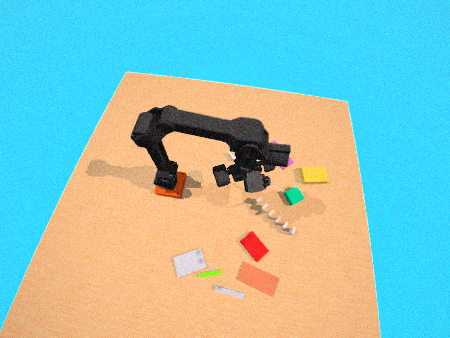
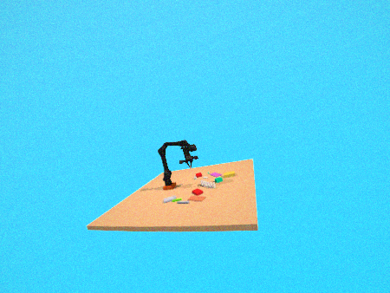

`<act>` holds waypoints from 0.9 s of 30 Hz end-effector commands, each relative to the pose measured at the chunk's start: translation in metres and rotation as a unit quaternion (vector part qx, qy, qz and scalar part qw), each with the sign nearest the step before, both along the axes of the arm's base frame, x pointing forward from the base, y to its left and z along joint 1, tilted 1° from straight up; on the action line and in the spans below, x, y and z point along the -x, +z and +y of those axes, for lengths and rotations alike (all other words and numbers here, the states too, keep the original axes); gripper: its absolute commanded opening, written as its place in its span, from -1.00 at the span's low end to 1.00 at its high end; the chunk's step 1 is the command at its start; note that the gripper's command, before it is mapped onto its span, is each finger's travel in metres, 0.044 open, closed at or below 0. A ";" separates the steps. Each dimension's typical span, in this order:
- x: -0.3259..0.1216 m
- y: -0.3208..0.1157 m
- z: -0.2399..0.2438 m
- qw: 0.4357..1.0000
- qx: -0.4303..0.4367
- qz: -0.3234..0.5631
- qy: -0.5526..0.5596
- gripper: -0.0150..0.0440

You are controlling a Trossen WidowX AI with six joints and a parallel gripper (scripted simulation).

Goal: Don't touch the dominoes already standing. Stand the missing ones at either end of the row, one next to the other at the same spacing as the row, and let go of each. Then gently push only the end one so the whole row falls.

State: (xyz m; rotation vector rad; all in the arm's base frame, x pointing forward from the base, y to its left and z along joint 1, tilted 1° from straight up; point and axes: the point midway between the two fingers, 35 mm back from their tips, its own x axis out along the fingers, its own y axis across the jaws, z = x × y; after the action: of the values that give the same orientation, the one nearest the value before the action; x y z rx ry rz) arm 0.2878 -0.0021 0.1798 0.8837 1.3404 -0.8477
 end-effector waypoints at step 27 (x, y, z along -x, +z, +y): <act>0.075 -0.016 -0.075 0.757 0.027 0.021 0.652 -0.41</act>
State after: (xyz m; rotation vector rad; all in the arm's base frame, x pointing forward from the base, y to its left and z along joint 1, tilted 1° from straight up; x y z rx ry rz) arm 0.2247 -0.0715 0.1711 -0.1459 1.5321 0.1132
